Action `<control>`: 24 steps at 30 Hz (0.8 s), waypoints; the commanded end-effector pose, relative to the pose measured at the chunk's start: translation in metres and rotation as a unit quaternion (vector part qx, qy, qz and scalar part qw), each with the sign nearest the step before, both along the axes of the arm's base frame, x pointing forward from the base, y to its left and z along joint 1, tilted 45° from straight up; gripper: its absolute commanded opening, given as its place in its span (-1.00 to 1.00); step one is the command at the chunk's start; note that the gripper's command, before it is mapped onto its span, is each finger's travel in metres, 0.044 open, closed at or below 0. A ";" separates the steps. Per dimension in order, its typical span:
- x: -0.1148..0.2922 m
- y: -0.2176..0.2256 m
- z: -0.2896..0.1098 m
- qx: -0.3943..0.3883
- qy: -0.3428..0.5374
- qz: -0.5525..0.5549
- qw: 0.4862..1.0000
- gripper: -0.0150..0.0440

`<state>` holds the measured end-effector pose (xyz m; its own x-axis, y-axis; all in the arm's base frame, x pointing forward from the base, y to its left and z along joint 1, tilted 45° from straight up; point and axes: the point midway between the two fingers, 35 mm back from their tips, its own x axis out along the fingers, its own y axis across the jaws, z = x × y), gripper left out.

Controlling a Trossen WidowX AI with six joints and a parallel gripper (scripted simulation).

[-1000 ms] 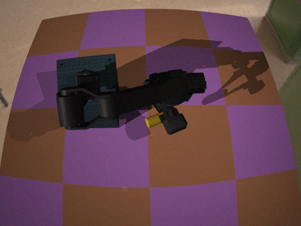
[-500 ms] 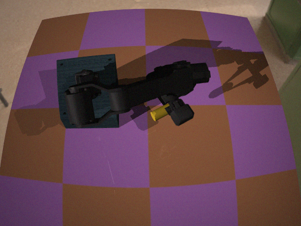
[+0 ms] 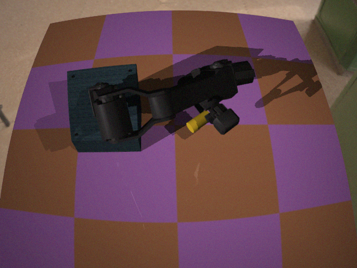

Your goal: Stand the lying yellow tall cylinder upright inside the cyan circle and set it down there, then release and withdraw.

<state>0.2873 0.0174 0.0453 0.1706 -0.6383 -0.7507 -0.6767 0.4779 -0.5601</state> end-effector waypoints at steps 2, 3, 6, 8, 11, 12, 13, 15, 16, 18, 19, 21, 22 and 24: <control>0.006 0.012 -0.007 -0.001 0.018 0.017 1.000 -0.14; 0.007 0.014 -0.008 -0.002 0.020 0.019 1.000 -0.14; 0.010 0.020 -0.011 -0.004 0.028 0.028 0.999 -0.14; 0.012 0.024 -0.014 -0.006 0.033 0.034 0.999 -0.14; 0.015 0.030 -0.017 -0.008 0.040 0.042 0.998 -0.14; 0.016 0.032 -0.019 -0.009 0.042 0.045 0.998 -0.14; 0.016 0.034 -0.020 -0.009 0.045 0.048 0.998 -0.14; 0.018 0.038 -0.023 -0.011 0.050 0.053 0.997 -0.14; 0.019 0.040 -0.024 -0.012 0.052 0.056 0.997 -0.14; 0.020 0.044 -0.027 -0.013 0.057 0.062 0.996 -0.14; 0.021 0.046 -0.028 -0.014 0.060 0.064 0.996 -0.14; 0.022 0.050 -0.031 -0.016 0.065 0.070 0.995 -0.14; 0.023 0.053 -0.032 -0.017 0.067 0.073 0.995 -0.14; 0.024 0.057 -0.035 -0.019 0.072 0.078 0.994 -0.14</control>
